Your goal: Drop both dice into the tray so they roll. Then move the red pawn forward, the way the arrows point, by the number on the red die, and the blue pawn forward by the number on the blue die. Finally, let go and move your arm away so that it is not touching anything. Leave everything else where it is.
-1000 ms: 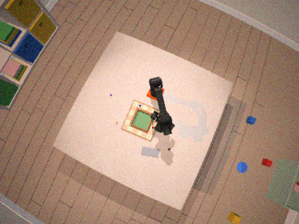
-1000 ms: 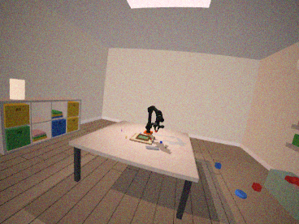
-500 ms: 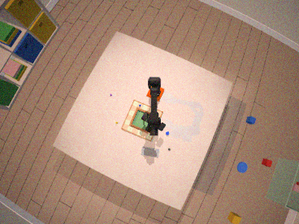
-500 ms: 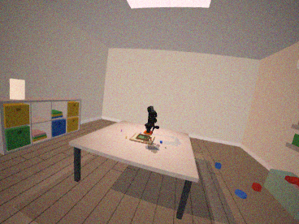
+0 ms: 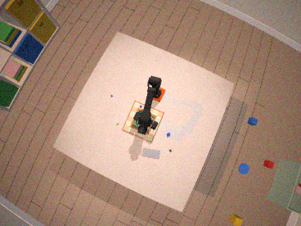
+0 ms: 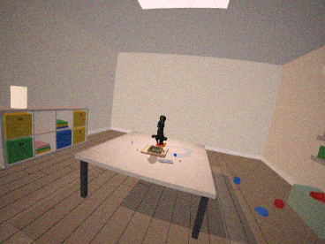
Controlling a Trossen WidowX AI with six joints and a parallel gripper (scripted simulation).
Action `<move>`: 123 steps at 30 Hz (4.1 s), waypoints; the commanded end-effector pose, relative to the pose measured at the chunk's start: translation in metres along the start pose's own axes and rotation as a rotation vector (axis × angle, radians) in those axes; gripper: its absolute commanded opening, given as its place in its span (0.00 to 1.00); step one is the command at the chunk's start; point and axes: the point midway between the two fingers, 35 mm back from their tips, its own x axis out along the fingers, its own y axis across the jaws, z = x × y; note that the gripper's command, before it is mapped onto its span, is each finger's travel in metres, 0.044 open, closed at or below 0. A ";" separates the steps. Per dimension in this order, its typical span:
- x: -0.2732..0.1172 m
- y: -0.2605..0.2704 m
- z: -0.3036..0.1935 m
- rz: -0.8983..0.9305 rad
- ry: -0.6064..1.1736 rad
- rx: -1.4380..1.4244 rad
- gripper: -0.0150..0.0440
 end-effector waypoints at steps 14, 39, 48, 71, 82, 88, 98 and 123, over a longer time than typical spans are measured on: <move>0.008 -0.025 0.004 0.000 -0.261 -0.040 0.25; 0.004 -0.024 0.000 0.015 -0.853 -0.029 0.25; -0.014 -0.028 -0.023 0.015 -0.851 -0.029 0.25; -0.013 -0.027 -0.023 0.020 -0.847 -0.030 0.25; -0.013 -0.027 -0.023 0.020 -0.847 -0.030 0.57; -0.046 -0.027 -0.022 0.016 -0.850 -0.029 0.83; -0.045 -0.027 -0.017 0.008 -0.667 -0.037 1.00; -0.010 0.023 0.016 -0.002 -0.062 -0.178 0.72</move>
